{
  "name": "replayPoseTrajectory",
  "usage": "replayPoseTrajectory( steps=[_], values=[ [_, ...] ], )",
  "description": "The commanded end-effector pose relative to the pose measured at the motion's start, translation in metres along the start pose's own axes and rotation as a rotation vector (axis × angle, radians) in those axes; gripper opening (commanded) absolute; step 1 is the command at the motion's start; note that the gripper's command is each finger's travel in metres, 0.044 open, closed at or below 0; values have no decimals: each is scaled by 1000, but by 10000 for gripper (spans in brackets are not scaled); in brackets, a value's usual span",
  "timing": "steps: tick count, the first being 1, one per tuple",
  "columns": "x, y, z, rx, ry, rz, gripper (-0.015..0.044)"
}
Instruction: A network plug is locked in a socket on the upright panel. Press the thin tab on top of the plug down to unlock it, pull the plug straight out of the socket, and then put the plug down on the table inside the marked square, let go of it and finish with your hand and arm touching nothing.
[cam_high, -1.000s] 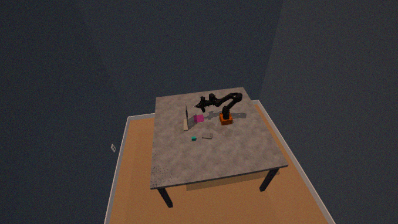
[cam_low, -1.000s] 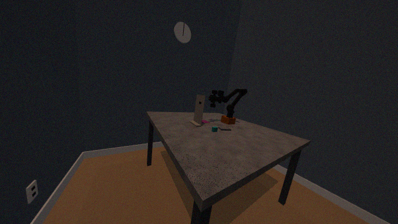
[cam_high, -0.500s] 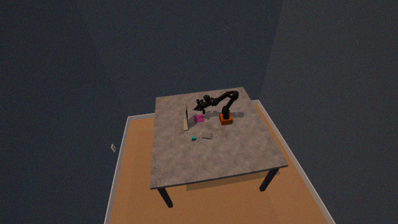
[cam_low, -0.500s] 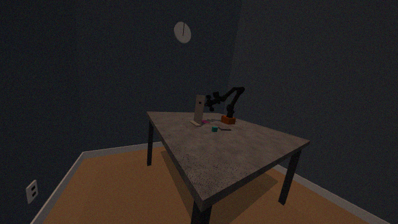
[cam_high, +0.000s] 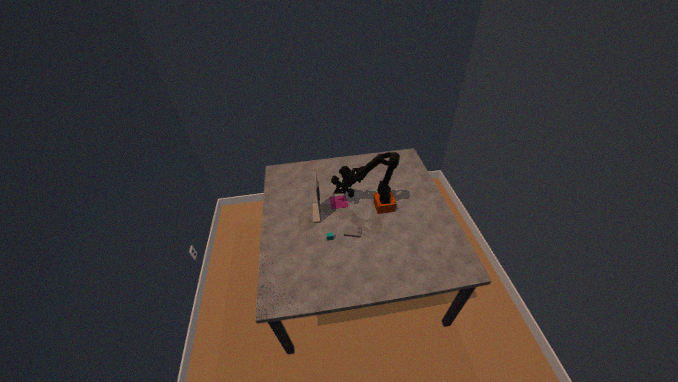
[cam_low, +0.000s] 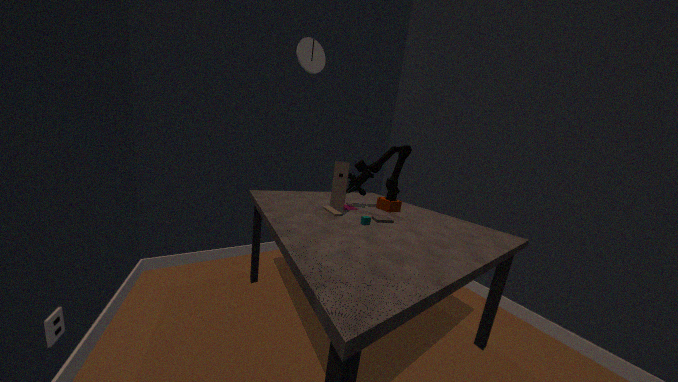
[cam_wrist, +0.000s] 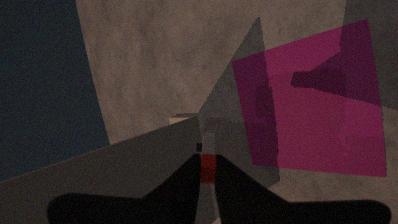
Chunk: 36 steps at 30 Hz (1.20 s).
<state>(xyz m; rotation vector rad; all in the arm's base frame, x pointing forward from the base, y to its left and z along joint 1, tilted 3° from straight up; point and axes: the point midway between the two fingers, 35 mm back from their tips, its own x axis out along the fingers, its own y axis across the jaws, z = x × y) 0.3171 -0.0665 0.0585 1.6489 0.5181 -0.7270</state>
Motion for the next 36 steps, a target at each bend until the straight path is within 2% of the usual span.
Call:
replayPoseTrajectory(
  steps=[1,4,36],
  values=[
    [6,-17,9,-2,-59,-102,0],
    [7,-23,12,-3,-82,-143,0],
    [32,-43,14,-1,-80,-144,0]
  ],
)
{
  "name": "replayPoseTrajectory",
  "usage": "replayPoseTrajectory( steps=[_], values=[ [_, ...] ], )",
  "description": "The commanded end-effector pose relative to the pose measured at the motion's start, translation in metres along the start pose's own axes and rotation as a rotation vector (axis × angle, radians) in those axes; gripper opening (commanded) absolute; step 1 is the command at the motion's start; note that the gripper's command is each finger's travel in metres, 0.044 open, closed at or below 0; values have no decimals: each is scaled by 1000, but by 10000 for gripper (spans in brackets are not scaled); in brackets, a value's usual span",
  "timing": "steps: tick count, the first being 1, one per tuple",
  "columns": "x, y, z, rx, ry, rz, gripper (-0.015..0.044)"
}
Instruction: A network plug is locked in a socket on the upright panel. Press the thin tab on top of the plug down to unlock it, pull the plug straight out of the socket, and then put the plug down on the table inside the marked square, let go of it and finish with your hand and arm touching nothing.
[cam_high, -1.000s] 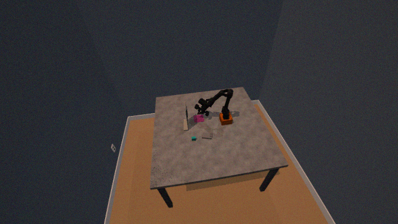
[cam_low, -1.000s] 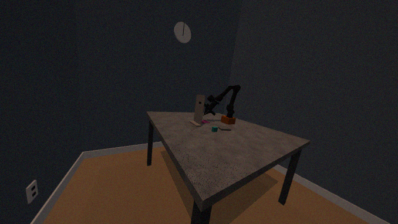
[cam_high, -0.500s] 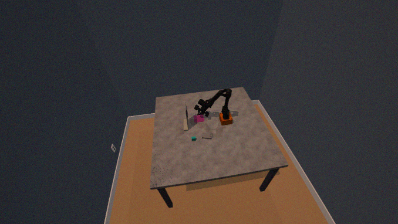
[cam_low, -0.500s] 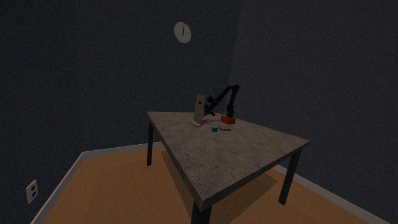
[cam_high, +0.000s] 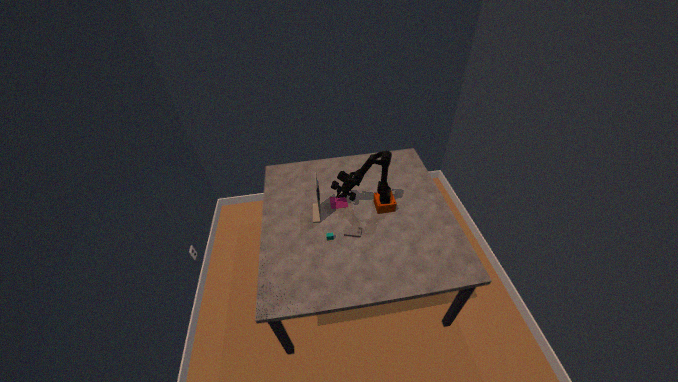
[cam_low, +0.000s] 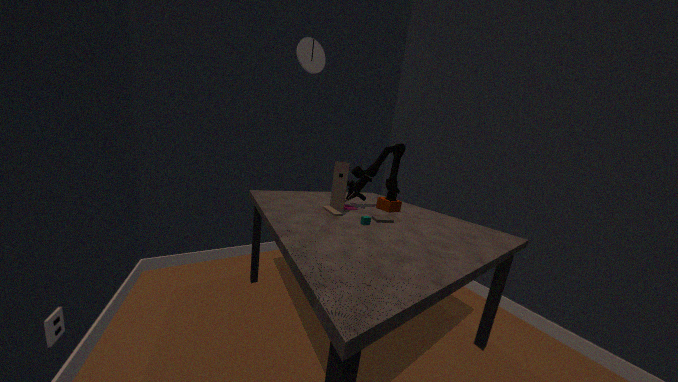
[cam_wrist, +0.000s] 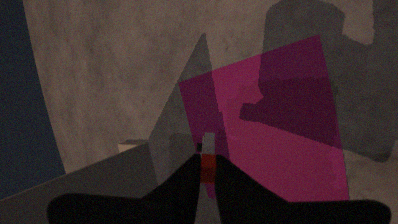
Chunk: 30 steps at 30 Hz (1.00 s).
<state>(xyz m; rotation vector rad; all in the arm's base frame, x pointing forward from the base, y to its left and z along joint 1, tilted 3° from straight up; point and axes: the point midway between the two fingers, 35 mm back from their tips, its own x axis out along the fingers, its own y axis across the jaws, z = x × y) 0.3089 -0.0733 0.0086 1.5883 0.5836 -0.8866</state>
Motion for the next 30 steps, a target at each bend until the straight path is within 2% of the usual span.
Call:
replayPoseTrajectory(
  steps=[1,30],
  values=[
    [4,-4,1,2,-5,-5,0],
    [25,-21,0,3,-4,-7,0]
  ],
)
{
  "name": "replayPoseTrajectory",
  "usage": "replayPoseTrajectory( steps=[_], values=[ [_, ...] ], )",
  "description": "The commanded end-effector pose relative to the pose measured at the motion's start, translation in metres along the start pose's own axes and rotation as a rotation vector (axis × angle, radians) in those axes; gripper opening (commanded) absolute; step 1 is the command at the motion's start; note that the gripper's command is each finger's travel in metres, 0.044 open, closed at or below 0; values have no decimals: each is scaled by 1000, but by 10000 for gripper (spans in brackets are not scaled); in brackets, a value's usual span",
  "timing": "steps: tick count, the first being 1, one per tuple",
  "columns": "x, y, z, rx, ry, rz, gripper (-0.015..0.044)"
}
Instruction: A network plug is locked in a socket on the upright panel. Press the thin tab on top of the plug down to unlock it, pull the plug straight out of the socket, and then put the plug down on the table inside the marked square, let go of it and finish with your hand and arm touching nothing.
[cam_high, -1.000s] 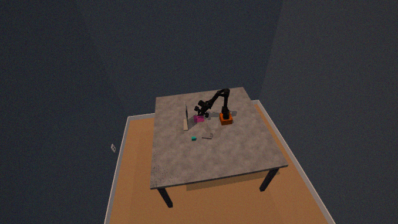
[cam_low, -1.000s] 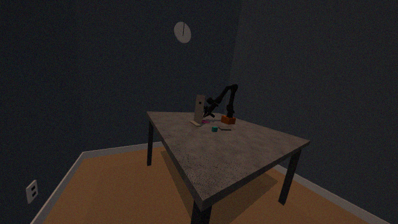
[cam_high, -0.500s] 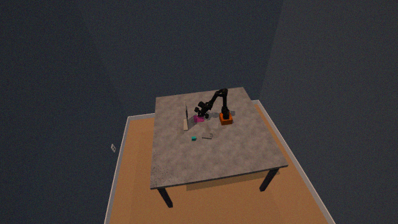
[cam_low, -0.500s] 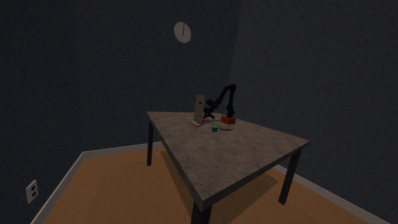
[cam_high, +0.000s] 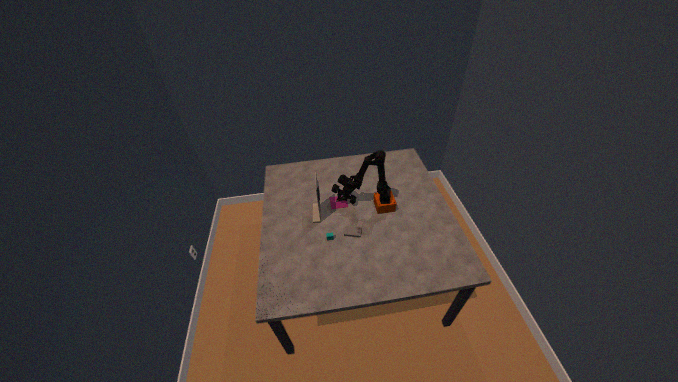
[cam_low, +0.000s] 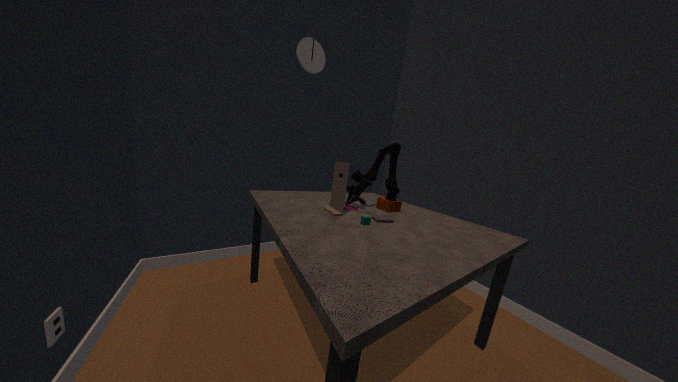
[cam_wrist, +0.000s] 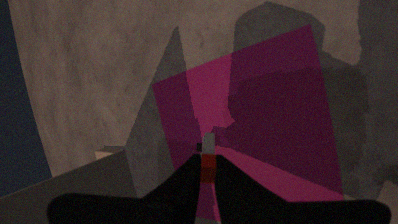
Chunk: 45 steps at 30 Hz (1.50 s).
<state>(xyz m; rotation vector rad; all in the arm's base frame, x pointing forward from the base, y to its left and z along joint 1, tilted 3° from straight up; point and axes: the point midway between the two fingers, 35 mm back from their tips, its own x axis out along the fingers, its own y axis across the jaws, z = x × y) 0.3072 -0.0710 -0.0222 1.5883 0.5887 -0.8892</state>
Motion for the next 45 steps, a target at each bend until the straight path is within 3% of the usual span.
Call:
replayPoseTrajectory(
  steps=[1,14,20,45],
  values=[
    [2,-1,0,3,-5,-2,0],
    [3,-1,-2,0,0,1,0],
    [3,-1,-2,0,0,1,156],
    [-13,0,0,2,-2,-1,156]
  ],
)
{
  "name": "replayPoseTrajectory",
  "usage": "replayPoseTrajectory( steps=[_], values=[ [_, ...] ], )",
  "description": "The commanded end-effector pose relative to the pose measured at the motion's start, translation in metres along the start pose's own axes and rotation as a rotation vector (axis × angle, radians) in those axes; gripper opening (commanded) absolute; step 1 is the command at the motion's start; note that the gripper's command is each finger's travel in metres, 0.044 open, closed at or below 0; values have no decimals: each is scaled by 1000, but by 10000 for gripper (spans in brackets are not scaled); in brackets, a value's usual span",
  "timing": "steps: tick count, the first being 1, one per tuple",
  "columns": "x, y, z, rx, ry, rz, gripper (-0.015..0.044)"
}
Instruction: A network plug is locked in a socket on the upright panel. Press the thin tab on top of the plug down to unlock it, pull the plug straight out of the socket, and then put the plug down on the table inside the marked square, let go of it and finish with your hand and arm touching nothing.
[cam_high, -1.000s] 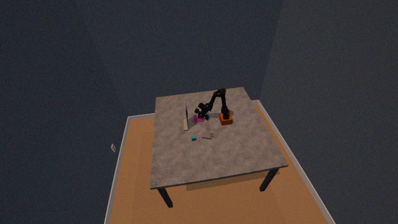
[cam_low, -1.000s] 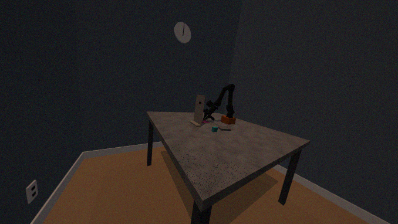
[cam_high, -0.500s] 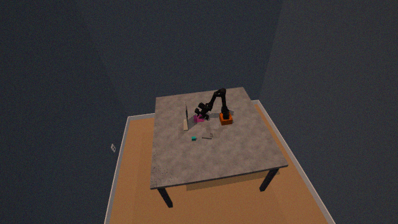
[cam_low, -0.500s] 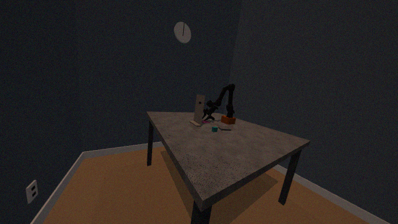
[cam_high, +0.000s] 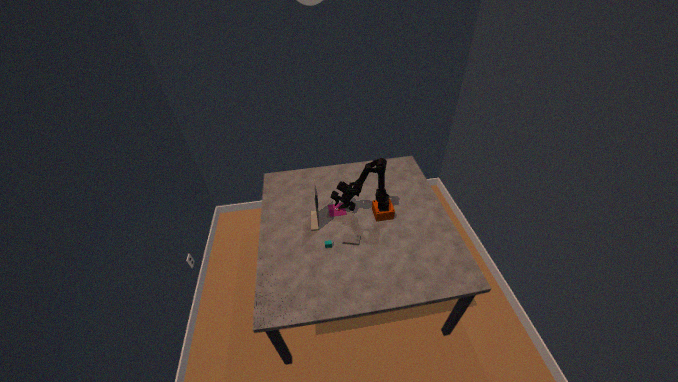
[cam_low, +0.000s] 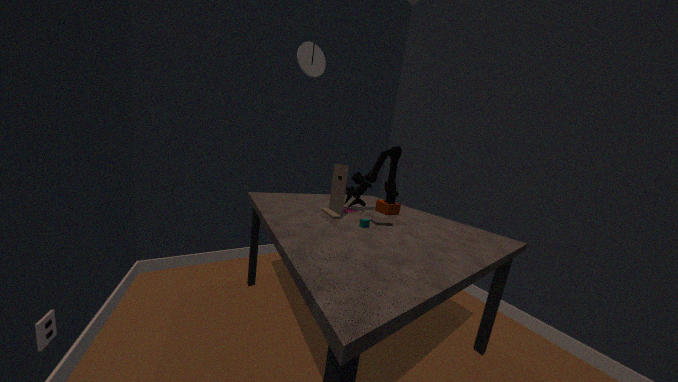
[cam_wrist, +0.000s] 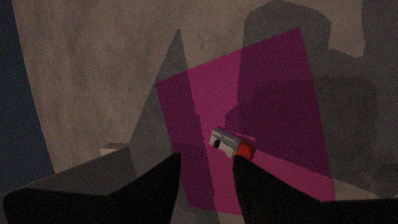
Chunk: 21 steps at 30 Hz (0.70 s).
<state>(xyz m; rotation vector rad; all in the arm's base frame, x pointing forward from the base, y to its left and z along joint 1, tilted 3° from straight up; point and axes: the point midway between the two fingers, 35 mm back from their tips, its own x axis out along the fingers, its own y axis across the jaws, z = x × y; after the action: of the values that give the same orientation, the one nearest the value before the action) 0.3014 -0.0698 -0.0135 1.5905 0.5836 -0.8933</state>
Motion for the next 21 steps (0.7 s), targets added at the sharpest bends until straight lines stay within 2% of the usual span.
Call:
replayPoseTrajectory(
  steps=[1,21],
  values=[
    [-3,0,0,-3,1,-2,156],
    [-19,7,1,-2,0,-2,156]
  ],
)
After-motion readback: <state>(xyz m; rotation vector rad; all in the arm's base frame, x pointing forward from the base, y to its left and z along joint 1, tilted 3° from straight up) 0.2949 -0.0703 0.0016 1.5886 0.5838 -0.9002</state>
